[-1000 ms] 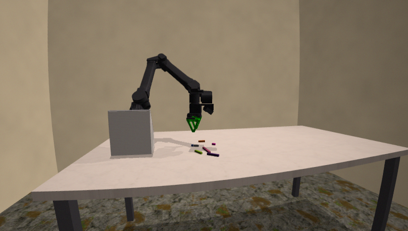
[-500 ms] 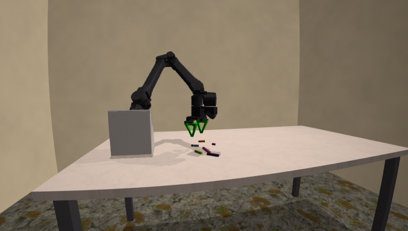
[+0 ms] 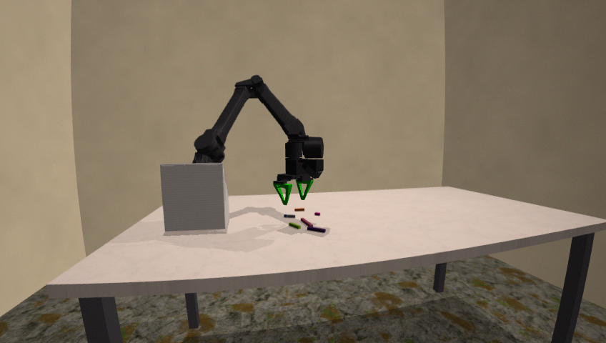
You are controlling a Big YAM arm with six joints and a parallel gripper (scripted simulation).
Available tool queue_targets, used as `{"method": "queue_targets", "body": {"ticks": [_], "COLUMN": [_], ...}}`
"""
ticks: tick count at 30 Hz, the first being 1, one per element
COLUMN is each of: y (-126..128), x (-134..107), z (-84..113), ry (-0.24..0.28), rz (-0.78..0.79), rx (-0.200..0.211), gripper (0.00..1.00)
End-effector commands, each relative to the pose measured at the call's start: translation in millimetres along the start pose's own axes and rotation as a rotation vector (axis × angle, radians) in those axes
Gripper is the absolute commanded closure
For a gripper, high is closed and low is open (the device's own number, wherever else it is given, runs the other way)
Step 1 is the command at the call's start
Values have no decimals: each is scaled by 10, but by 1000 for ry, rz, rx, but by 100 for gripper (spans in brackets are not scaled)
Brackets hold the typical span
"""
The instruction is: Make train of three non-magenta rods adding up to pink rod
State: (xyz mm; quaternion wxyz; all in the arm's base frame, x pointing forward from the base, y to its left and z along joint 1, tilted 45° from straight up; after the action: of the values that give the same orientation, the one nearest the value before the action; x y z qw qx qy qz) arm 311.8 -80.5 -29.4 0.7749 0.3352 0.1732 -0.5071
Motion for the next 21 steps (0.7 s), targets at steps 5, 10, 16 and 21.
{"method": "queue_targets", "body": {"ticks": [5, 10, 16, 21], "y": [-111, 14, -117, -86], "x": [392, 304, 349, 326], "z": [11, 12, -10, -29], "ry": [-28, -29, -17, -16], "rz": [-202, -166, -207, -190], "rx": [27, 16, 17, 11], "gripper": [0, 77, 77, 77]}}
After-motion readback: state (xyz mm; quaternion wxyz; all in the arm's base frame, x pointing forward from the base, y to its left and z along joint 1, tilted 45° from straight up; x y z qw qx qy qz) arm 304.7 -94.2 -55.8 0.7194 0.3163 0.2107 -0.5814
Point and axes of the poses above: the point where the finger pads meet when closed, its own z axis back along the fingers, its own y axis across the jaws, x = y × z, the point moved 9 cm from there along z, back along the fingers, and after that the axes turned 12 degrees about -z, right-handed, at the moved point
